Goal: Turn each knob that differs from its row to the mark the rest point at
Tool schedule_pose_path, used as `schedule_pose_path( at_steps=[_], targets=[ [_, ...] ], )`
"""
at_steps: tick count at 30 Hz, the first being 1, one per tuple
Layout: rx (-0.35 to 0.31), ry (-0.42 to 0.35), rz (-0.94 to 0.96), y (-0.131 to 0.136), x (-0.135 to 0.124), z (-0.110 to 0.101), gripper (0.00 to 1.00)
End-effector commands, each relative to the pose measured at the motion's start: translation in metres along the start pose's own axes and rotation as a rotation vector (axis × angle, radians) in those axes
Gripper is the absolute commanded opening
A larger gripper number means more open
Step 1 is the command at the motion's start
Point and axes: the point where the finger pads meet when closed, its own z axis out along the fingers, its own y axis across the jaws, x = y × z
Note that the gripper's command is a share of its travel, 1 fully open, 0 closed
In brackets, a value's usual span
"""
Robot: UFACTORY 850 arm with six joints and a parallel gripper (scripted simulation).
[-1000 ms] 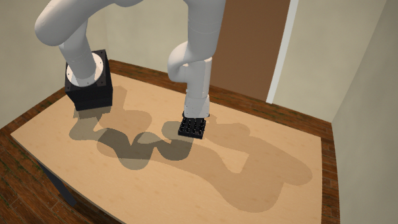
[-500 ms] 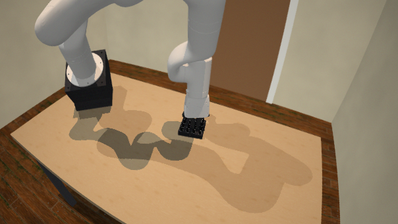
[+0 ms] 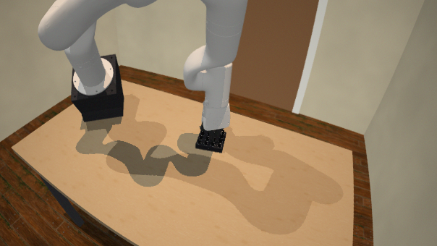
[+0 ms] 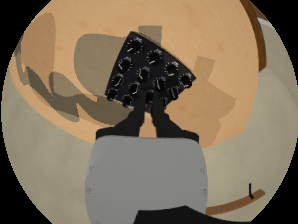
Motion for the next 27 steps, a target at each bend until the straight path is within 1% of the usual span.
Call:
schedule_pose_path(
  at_steps=[1,11,13,27],
  targets=[
    [0.004,0.002,-0.107,0.0007,-0.0003,-0.0005,0.08],
    [0.004,0.003,-0.372,0.0007,-0.0003,-0.0005,0.08],
    [0.004,0.003,-0.372,0.0007,-0.0003,-0.0005,0.08],
    [0.003,0.004,-0.682,0.0007,-0.0003,-0.0005,0.08]
  ],
)
